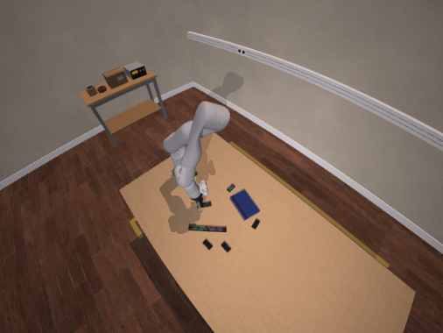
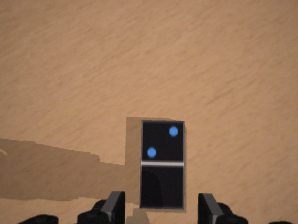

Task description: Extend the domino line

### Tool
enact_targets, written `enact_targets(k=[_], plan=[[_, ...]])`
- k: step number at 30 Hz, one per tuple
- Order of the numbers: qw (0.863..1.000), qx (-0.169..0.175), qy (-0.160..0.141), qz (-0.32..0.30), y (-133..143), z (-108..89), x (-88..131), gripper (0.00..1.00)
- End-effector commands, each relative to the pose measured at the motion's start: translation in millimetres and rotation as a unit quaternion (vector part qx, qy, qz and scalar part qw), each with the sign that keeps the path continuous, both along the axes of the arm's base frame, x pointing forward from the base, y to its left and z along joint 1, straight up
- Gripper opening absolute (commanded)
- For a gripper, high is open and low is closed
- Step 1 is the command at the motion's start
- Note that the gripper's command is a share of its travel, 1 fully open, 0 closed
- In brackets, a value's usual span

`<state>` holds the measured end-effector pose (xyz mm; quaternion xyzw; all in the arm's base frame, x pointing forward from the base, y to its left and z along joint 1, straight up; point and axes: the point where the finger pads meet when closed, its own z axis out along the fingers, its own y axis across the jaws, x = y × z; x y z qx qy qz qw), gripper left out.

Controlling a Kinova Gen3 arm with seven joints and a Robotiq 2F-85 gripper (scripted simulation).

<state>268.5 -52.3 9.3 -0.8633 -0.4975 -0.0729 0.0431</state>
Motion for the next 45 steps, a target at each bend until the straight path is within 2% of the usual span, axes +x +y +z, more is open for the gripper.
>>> enact_targets(k=[1,45], plan=[[1.0,-0.001,0.0,0.0,0,0.9,0,0.49],[0.997,-0.07,0.04,0.0,0,37.5,0,0.49]])
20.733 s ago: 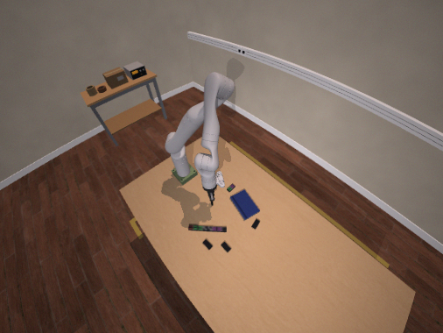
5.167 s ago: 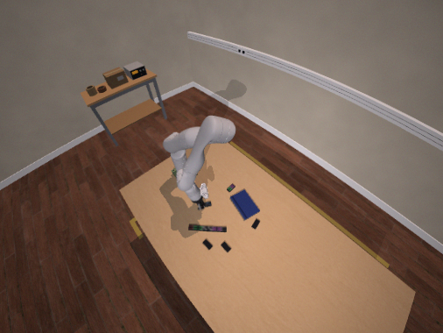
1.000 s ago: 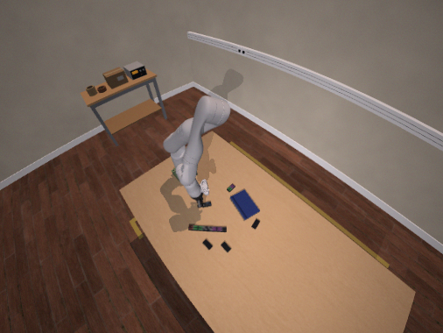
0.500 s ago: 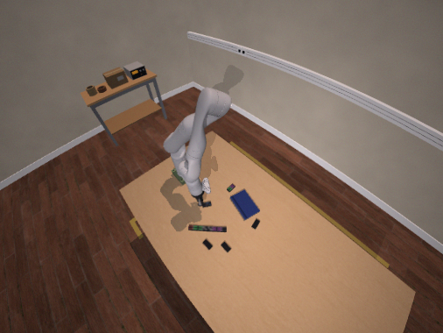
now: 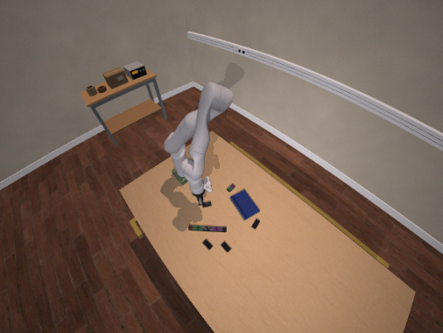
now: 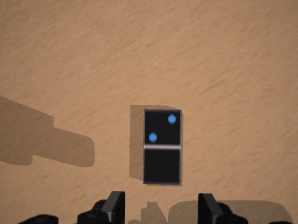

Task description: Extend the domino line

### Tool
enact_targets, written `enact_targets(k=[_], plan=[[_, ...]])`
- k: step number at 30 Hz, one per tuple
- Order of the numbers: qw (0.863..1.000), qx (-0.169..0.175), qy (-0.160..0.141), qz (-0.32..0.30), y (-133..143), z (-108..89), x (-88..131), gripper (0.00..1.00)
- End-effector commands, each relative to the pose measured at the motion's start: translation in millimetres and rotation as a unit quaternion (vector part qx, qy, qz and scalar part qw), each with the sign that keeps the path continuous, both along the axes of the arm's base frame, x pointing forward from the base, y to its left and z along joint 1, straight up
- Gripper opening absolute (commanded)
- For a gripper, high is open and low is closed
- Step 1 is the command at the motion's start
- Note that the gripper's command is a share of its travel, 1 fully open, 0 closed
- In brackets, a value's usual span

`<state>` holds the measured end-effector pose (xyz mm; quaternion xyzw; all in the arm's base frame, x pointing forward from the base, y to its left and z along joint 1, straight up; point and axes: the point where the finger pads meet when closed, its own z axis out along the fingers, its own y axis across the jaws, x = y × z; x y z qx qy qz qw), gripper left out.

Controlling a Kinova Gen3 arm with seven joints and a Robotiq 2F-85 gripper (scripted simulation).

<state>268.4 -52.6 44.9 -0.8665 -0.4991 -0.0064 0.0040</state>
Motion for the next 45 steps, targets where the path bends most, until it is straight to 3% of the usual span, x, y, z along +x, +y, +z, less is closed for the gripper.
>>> enact_targets(k=[1,31,37,45], plan=[[1.0,-0.004,0.003,0.0,0,2.4,0,0.49],[1.0,-0.007,0.004,0.0,0,3.8,1,0.49],[1.0,-0.006,0.004,0.0,22,0.5,11,0.49],[1.0,-0.006,0.004,0.0,24,0.2,12,0.49]])
